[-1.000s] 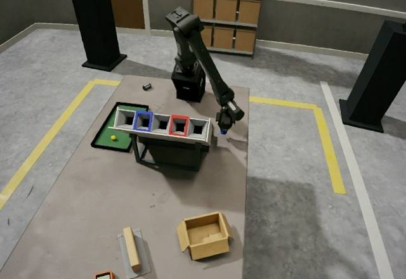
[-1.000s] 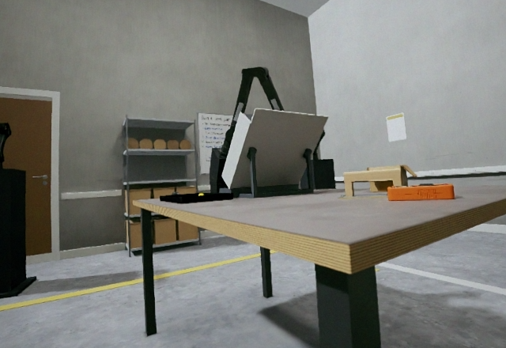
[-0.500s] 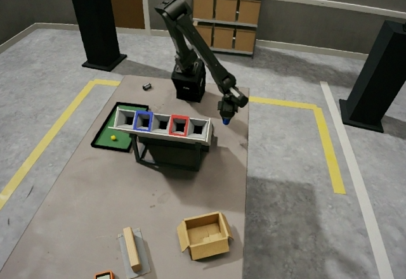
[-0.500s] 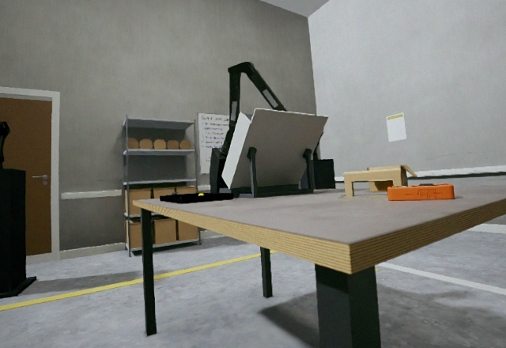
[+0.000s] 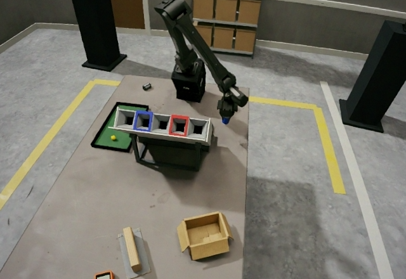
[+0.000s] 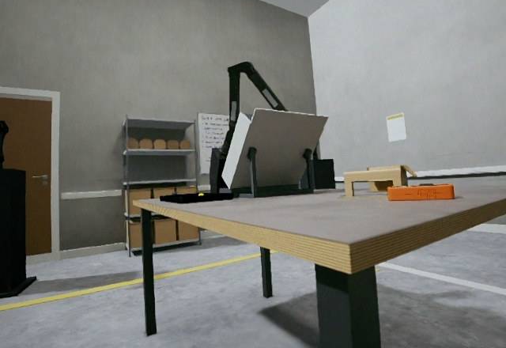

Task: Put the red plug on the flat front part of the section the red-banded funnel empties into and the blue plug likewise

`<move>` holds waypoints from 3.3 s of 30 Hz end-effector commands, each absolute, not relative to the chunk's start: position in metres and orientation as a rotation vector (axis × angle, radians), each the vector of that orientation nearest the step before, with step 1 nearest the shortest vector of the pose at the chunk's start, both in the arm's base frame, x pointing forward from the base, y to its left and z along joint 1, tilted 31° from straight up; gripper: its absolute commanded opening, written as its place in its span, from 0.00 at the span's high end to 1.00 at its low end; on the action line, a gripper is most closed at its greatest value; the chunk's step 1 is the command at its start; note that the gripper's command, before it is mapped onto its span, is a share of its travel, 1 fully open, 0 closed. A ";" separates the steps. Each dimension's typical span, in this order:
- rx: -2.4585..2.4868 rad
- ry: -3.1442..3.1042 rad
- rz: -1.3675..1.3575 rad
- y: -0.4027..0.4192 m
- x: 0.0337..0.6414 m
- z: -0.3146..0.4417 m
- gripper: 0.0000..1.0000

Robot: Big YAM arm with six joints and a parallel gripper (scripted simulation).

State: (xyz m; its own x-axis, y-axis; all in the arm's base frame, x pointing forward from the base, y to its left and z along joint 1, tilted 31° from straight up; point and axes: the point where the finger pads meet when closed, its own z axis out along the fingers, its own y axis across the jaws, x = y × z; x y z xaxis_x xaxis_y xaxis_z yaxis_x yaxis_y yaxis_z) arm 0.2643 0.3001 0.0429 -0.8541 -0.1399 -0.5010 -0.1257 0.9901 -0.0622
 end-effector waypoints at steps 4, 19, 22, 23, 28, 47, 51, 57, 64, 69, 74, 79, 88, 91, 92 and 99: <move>-0.187 2.590 -0.003 0.310 0.263 0.054 1.00; -0.187 2.590 -0.004 0.310 0.263 0.053 1.00; -0.189 2.596 -0.015 0.306 0.258 0.042 1.00; -0.194 2.603 -0.031 0.304 0.256 0.035 1.00; -0.194 2.602 -0.031 0.300 0.240 0.011 1.00; -0.176 2.593 -0.008 0.281 0.234 -0.002 1.00; -0.176 2.592 -0.009 0.262 0.236 -0.001 1.00; -0.177 2.591 -0.010 0.233 0.240 0.000 1.00; -0.179 2.589 -0.013 0.178 0.246 0.002 1.00; -0.180 2.587 -0.015 0.148 0.249 0.004 1.00; -0.181 2.586 -0.017 0.134 0.251 0.005 1.00; -0.182 2.588 -0.020 0.117 0.253 0.005 1.00; -0.181 2.581 -0.016 0.111 0.256 0.008 1.00; -0.195 2.588 -0.021 0.111 0.253 0.006 1.00; -0.195 2.588 -0.021 0.111 0.253 0.006 1.00; -0.188 2.589 -0.020 0.111 0.253 0.006 1.00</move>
